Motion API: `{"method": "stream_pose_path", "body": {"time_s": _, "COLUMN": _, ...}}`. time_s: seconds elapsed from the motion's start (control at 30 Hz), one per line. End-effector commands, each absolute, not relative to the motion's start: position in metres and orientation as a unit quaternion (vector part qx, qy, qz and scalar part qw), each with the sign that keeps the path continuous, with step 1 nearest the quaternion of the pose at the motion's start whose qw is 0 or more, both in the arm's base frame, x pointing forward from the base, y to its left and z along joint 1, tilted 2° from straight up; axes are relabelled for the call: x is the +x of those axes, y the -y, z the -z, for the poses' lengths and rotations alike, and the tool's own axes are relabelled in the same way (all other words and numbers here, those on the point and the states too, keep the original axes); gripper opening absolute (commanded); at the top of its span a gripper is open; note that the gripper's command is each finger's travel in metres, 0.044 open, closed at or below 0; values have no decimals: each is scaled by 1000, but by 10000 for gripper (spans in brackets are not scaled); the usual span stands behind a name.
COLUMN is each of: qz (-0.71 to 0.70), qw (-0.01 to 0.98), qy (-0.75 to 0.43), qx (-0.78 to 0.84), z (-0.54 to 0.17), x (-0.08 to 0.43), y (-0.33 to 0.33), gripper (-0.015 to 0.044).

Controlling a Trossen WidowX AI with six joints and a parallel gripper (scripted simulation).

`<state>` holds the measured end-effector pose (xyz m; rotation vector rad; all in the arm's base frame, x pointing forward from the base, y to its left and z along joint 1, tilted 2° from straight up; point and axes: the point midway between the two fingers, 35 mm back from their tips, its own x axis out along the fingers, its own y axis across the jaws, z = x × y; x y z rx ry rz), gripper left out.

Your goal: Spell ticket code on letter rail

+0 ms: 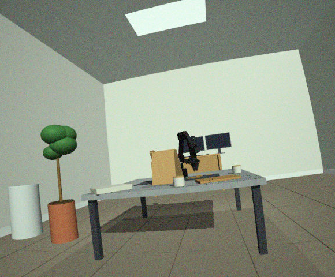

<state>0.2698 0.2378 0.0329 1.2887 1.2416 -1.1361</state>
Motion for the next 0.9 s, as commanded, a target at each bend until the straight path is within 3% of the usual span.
{"method": "stream_pose_path", "body": {"time_s": 0.0, "qz": 497, "qw": 474, "qy": -486, "qx": 540, "z": -21, "x": 265, "y": -238, "gripper": 340}}
{"method": "stream_pose_path", "body": {"time_s": 0.87, "qz": 497, "qw": 474, "qy": -486, "qx": 540, "z": 13, "x": 263, "y": -239, "gripper": 340}}
